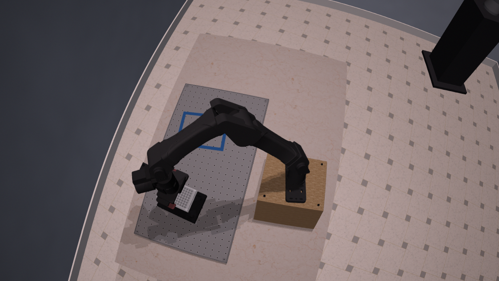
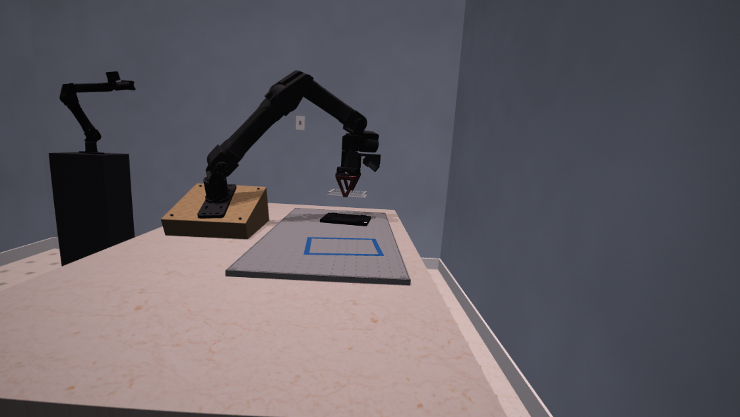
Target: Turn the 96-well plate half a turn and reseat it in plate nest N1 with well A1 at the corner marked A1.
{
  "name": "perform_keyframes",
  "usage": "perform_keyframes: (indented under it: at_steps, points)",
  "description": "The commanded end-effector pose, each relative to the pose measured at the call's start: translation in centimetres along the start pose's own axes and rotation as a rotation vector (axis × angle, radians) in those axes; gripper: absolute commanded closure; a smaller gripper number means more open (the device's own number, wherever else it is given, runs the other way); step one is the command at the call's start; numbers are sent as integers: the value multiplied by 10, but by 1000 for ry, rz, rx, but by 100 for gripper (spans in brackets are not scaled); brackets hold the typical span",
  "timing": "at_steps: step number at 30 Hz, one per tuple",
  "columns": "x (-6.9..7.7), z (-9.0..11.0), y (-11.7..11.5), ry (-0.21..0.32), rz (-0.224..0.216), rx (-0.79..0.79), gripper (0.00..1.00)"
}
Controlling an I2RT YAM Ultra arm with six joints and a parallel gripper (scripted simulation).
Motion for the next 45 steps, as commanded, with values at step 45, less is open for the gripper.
perform_keyframes:
  at_steps: [45]
  points:
    - [-36, 0, -2, 3, 10, 5, 100]
Point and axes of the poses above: the point where the finger pads meet when closed, its own x axis back along the fingers, its own y axis across the jaws, z = x × y, the point moved 10 cm from there along x, back along the fingers, and after that the axes turned 4 degrees about x, right-handed, at the moved point
